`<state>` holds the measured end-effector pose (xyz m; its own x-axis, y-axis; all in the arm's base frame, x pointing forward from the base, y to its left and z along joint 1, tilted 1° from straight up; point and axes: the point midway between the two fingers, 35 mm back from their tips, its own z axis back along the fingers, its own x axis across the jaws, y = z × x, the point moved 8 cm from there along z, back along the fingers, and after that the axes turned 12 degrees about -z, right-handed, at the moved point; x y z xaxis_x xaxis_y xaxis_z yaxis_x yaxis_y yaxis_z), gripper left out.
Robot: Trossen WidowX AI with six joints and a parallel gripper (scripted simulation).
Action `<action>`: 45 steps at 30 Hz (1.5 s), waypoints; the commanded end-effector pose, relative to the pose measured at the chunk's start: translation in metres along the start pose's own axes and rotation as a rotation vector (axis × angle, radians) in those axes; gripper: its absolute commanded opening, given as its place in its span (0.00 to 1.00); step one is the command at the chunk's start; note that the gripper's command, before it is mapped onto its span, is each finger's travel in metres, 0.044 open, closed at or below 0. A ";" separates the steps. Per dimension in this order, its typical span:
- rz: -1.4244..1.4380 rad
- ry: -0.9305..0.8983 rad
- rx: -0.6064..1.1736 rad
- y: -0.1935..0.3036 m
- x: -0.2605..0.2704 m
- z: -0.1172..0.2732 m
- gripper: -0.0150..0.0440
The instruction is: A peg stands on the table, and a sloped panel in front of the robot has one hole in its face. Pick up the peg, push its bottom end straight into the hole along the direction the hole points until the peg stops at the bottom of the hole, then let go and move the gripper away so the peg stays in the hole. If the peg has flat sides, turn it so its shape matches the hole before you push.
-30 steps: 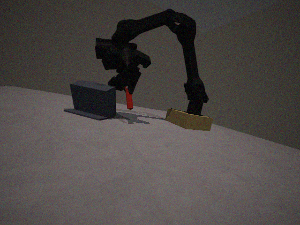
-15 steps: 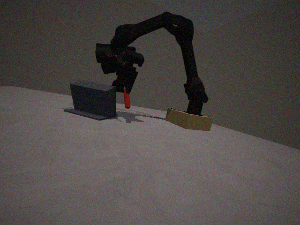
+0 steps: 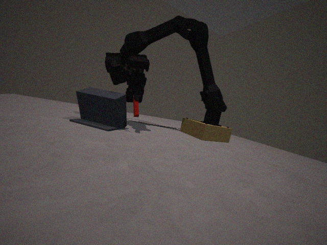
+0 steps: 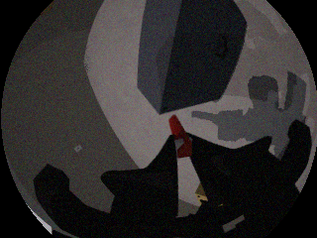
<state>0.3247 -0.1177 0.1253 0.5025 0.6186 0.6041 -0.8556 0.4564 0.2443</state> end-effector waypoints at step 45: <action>-0.691 -0.261 -0.021 -0.008 -0.058 0.032 0.25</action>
<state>0.3011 -0.1743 0.1140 0.8632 0.0692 0.5000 -0.3976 0.7035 0.5891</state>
